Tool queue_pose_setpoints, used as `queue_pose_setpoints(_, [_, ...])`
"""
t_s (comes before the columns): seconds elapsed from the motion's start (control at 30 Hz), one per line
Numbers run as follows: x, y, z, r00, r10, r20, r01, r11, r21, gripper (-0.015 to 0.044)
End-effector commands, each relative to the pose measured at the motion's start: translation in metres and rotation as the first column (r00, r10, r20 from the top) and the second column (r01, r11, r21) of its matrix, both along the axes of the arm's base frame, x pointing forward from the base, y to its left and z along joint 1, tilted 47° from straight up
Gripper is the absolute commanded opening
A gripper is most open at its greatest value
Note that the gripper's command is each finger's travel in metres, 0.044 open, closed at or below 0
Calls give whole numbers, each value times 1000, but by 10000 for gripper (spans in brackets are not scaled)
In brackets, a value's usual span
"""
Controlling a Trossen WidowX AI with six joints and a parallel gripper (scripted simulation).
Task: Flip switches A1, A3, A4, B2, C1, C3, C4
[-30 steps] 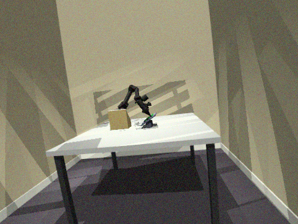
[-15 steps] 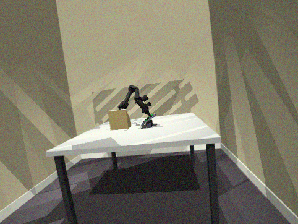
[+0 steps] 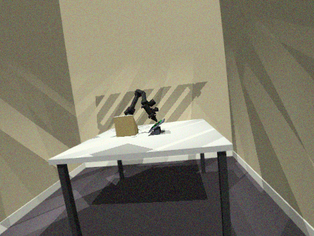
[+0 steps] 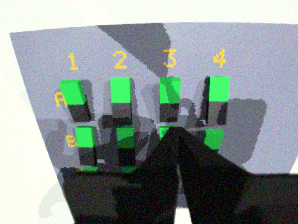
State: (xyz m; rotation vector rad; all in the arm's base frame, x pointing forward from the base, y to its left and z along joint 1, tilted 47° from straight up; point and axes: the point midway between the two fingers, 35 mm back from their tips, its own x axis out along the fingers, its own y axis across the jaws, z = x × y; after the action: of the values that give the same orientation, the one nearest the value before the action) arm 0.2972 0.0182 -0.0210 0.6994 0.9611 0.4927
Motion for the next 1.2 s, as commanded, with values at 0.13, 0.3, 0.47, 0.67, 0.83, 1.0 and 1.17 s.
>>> queue_pose_setpoints(0.13, [-19, -35, 34, 1000, 3, 14, -3, 1000, -3, 0])
queue_pose_setpoints(0.3, [-19, -36, 33, 1000, 3, 14, -3, 1000, -3, 0])
queue_pose_setpoints(0.47, [-17, -58, 10, 1000, 3, 14, -2, 1000, -5, 0])
queue_pose_setpoints(0.67, [-6, -44, -5, 1000, -8, 23, 9, 1000, -6, 0])
queue_pose_setpoints(0.83, [0, -35, -11, 999, -16, 33, 16, 1000, -1, 0])
queue_pose_setpoints(1.0, [3, -30, -15, 999, -17, 34, 17, 1000, 0, 0])
queue_pose_setpoints(1.17, [6, -27, -17, 999, -17, 34, 17, 1000, 0, 0])
